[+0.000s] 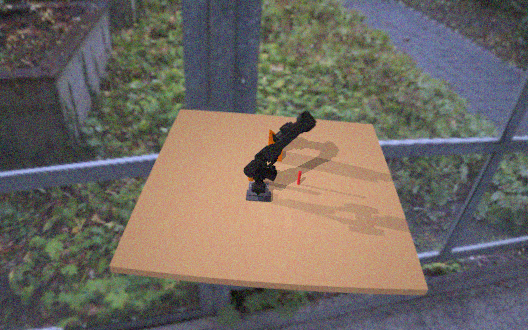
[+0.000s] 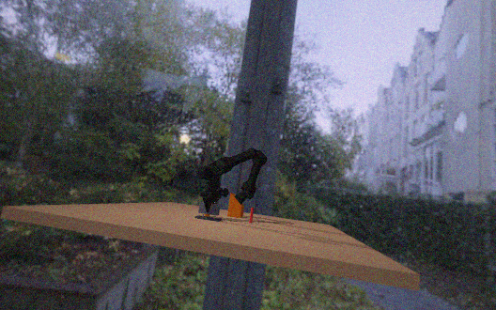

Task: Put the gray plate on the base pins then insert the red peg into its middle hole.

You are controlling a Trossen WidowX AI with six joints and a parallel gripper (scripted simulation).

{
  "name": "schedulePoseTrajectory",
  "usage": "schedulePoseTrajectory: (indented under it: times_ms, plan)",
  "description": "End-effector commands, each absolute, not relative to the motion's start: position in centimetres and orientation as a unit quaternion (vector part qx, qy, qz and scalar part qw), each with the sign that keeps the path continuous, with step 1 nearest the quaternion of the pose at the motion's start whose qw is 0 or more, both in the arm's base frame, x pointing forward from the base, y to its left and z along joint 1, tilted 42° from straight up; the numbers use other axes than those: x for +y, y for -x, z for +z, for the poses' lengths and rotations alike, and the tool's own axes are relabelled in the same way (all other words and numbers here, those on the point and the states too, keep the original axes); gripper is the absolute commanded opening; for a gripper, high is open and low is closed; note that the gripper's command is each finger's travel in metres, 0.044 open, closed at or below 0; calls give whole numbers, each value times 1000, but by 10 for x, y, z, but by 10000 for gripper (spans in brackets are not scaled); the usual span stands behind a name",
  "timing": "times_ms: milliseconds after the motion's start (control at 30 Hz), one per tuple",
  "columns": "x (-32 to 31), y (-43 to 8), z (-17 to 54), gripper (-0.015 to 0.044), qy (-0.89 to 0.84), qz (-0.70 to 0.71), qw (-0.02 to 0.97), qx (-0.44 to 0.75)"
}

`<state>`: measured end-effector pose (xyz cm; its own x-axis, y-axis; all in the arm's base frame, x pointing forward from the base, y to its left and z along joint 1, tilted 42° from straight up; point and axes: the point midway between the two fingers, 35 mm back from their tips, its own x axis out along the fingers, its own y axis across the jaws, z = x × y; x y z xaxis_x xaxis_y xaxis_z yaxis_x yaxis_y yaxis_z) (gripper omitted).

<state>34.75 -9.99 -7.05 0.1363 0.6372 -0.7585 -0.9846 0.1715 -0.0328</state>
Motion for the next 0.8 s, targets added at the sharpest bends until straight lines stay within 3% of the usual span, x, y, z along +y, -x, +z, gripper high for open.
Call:
schedulePoseTrajectory:
  times_ms: [0,400,767]
  plan:
    - [-93,-348,-77,0,276,581,700,309]
    - [-93,-348,-77,0,280,580,699,309]
    - [-93,-348,-77,289,280,580,699,309]
